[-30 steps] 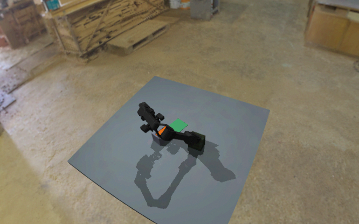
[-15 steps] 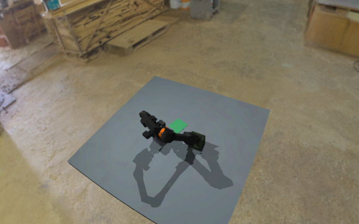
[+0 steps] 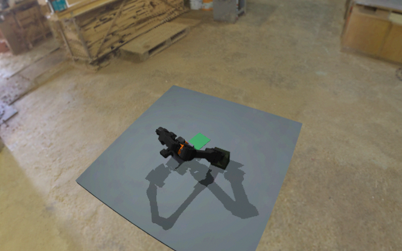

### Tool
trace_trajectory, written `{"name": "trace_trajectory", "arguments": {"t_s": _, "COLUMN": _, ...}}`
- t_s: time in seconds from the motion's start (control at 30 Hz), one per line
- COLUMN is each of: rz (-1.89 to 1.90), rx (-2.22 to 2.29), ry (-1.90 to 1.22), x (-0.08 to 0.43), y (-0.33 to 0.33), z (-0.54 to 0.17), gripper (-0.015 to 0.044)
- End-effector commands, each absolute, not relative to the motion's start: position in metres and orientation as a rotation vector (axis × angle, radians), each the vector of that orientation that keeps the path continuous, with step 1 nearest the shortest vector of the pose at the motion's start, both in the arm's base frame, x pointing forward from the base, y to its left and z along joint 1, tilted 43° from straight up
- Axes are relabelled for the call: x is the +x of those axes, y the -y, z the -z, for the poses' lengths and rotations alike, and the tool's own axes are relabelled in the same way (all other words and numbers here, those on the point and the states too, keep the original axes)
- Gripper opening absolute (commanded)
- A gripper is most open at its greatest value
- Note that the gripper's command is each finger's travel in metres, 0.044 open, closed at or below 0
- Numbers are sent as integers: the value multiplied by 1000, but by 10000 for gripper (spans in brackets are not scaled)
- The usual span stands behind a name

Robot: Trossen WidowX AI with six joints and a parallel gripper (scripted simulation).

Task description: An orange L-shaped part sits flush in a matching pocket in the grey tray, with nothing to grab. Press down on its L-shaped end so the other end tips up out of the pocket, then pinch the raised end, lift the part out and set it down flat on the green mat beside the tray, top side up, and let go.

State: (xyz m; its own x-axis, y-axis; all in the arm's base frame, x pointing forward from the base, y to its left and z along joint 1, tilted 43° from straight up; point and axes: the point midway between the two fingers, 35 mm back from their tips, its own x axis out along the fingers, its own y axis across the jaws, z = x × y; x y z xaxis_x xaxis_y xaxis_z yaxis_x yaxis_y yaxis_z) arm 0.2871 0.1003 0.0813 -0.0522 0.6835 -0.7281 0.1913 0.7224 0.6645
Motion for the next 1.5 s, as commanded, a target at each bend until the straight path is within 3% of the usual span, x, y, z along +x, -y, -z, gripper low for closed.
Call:
{"name": "trace_trajectory", "arguments": {"t_s": 0.0, "rz": -459, "rx": 730, "ry": -1610, "x": 286, "y": -105, "z": -75, "gripper": 180}}
{"name": "trace_trajectory", "arguments": {"t_s": 1.07, "rz": -460, "rx": 730, "ry": -1610, "x": 288, "y": -109, "z": -88, "gripper": 180}}
{"name": "trace_trajectory", "arguments": {"t_s": 1.47, "rz": -456, "rx": 727, "ry": -1612, "x": 291, "y": -34, "z": -149, "gripper": 180}}
